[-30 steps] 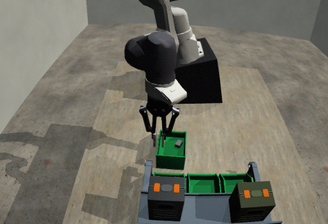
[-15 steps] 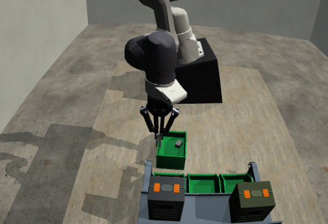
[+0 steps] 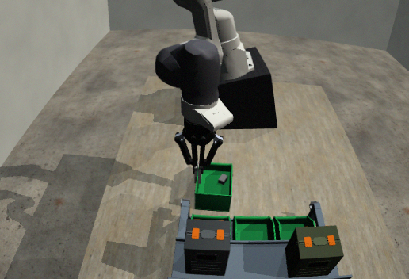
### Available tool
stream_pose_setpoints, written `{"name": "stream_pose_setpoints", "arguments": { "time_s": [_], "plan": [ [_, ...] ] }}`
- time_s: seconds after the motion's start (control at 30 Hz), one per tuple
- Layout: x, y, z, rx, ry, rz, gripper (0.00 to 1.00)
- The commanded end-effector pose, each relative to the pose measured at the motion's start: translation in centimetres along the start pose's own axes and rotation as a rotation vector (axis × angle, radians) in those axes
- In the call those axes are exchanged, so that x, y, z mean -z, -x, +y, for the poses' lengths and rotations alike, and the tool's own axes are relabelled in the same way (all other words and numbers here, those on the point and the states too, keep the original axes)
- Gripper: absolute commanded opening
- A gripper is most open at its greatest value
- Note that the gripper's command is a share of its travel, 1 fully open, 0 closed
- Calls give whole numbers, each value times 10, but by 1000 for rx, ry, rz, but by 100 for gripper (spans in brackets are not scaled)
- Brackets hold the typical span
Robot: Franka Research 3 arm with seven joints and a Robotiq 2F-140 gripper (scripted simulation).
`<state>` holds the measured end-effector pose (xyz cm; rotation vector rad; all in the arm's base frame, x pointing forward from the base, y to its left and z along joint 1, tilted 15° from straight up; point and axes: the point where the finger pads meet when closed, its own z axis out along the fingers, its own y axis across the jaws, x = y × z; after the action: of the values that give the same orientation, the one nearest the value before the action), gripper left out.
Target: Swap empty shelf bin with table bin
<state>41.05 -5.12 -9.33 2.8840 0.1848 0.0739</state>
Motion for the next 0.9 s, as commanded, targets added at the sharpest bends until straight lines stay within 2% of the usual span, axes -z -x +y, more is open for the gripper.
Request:
{"name": "stream_pose_setpoints", "arguments": {
  "time_s": [0.0, 0.47, 0.87],
  "plan": [
    [0, -1, 0, -5, -1, 2, 0],
    [4, -1, 0, -5, -1, 2, 0],
    [29, -1, 0, -5, -1, 2, 0]
  ]
}}
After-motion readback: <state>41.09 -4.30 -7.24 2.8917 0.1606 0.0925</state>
